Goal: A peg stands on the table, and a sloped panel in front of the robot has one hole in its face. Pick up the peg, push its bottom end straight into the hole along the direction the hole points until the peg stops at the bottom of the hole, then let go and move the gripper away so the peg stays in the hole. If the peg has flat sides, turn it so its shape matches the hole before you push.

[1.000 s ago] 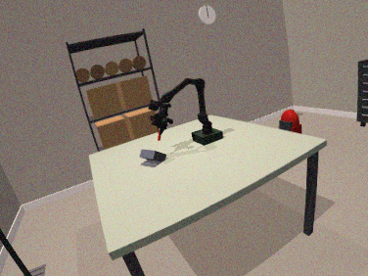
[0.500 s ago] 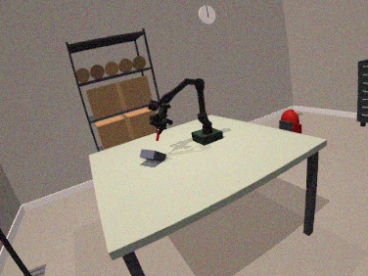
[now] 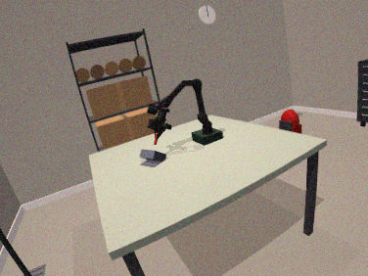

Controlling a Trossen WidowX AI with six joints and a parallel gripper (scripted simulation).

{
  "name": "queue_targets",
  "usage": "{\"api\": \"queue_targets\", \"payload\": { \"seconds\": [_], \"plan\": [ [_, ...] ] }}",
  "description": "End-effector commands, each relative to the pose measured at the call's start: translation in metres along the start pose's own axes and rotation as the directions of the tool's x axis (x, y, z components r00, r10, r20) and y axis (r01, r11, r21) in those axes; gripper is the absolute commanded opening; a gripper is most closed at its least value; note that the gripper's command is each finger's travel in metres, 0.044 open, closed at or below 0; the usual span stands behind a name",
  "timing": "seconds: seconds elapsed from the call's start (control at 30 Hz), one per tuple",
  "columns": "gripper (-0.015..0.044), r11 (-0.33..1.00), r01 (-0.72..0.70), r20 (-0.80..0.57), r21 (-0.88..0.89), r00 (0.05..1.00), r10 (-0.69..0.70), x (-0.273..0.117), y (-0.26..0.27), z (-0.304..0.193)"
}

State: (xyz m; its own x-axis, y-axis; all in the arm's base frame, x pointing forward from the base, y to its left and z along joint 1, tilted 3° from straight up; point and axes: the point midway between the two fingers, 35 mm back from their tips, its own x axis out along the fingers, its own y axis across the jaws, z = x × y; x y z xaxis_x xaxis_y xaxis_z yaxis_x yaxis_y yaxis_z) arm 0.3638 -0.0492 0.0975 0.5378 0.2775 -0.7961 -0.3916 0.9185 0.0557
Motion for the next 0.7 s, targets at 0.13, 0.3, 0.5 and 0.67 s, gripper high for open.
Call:
{"api": "queue_targets", "payload": {
  "seconds": [0.13,0.3,0.5,0.67],
  "plan": [
    [0.0000,0.999,-0.002,0.003,-0.050,1.000,0.003,0.016,-0.002,-0.006],
    [0.0000,0.998,-0.001,0.008,-0.058,1.000,0.001,0.017,-0.002,-0.006],
    [0.0000,0.998,0.000,0.009,-0.059,1.000,0.001,0.018,-0.002,-0.006],
    [0.0000,0.998,0.000,0.010,-0.059,1.000,0.000,0.021,-0.002,-0.006]
  ]
}}
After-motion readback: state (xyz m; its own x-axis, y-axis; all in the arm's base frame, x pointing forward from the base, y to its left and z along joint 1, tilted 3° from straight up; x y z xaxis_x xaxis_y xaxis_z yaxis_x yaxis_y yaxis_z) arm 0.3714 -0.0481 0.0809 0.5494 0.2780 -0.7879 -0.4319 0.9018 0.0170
